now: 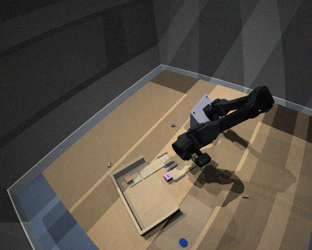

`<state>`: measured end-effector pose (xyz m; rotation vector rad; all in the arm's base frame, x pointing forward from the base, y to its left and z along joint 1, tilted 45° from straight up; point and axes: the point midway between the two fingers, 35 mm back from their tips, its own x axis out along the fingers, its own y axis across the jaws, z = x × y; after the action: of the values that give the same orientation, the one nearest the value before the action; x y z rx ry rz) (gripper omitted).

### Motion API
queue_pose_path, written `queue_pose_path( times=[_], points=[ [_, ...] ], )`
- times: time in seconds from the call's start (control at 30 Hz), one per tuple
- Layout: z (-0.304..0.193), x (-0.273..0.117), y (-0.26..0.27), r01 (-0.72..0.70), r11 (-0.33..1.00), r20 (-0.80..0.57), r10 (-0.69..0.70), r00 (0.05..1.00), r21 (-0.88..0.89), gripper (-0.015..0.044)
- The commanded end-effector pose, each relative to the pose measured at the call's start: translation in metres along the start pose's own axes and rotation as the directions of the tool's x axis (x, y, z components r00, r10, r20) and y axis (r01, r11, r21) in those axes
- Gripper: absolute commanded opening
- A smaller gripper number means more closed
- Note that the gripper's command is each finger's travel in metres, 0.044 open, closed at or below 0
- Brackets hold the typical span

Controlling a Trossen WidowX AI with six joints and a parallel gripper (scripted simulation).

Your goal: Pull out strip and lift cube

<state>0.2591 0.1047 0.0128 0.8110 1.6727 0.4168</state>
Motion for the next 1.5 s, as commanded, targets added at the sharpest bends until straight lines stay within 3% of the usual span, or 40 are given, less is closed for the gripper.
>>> queue_pose_path(
  times=[0.0, 1.47],
  points=[
    [0.016, -0.002, 0.001, 0.005, 1.0, 0.003, -0.004, 1.0, -0.005, 0.044],
    [0.151, -0.021, 0.014, 0.005, 1.0, 0.01, -0.005, 1.0, -0.012, 0.044]
  ],
)
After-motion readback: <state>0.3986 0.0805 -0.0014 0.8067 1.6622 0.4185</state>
